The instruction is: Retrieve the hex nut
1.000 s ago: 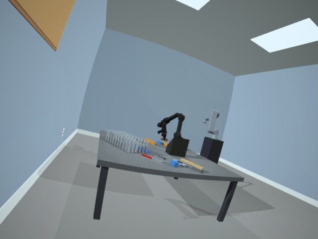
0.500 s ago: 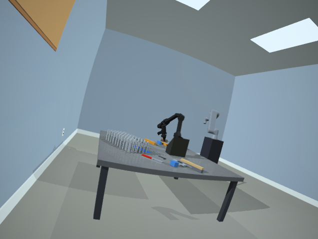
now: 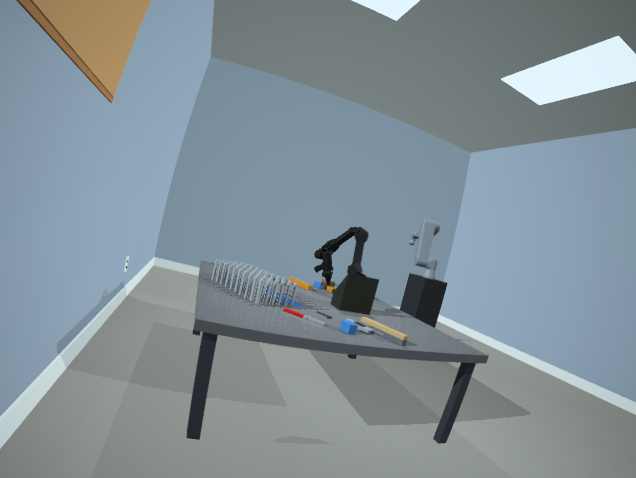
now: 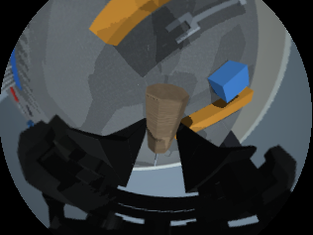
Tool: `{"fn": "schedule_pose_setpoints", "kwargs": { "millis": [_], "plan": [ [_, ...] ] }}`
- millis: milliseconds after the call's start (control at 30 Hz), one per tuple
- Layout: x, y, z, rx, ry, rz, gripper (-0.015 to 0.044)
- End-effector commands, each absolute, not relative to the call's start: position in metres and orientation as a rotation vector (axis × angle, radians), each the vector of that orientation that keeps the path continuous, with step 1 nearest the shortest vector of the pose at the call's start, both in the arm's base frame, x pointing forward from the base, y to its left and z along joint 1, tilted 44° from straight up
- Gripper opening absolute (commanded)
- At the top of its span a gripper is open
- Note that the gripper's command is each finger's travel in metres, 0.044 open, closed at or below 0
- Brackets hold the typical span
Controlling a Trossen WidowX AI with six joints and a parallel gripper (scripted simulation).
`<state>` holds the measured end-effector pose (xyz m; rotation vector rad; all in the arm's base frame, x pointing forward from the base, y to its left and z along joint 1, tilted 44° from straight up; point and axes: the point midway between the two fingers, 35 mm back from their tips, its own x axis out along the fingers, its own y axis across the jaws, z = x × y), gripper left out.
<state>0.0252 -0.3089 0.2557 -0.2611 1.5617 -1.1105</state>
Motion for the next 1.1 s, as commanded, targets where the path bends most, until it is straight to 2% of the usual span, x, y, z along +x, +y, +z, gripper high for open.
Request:
{"fn": "schedule_pose_setpoints", "kwargs": {
  "millis": [0,1067],
  "plan": [
    [0.024,-0.311,0.251,-0.26,1.568,-1.104,0.0],
    [0.018,-0.329,0.226,-0.266,1.57,-1.106,0.0]
  ]
}}
